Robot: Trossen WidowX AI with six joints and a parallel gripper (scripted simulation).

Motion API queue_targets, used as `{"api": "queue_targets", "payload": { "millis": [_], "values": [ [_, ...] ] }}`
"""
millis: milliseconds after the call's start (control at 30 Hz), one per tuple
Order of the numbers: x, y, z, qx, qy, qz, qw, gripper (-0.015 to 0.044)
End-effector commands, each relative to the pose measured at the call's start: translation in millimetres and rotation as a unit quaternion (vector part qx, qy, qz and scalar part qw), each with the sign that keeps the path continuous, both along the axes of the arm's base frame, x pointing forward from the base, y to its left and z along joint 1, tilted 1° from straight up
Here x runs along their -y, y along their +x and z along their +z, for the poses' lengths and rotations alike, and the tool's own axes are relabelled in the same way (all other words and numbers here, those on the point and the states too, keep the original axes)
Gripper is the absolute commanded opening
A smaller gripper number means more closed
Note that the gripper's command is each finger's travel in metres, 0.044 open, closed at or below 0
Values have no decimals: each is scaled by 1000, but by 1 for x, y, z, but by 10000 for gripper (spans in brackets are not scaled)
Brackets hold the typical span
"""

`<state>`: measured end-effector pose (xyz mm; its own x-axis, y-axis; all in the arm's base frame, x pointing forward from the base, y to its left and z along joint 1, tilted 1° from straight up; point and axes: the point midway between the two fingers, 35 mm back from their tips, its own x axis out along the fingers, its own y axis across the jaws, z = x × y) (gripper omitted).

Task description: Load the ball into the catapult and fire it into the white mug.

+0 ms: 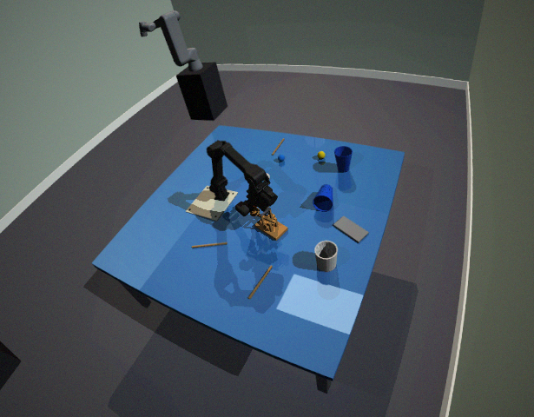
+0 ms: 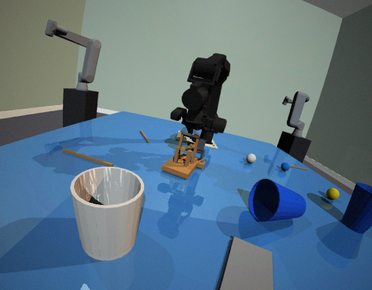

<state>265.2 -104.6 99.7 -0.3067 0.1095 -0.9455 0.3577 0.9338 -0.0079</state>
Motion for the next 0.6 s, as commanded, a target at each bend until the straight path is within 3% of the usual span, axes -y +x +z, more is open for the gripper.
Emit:
{"api": "queue_targets", "payload": {
  "millis": [0, 333, 567],
  "values": [
    [0, 0, 1, 0, 0, 0, 1000, 0],
    [0, 0, 3, 3, -1, 0, 1000, 263],
    [-1, -2, 73, 104, -40, 1, 994, 440]
  ]
}}
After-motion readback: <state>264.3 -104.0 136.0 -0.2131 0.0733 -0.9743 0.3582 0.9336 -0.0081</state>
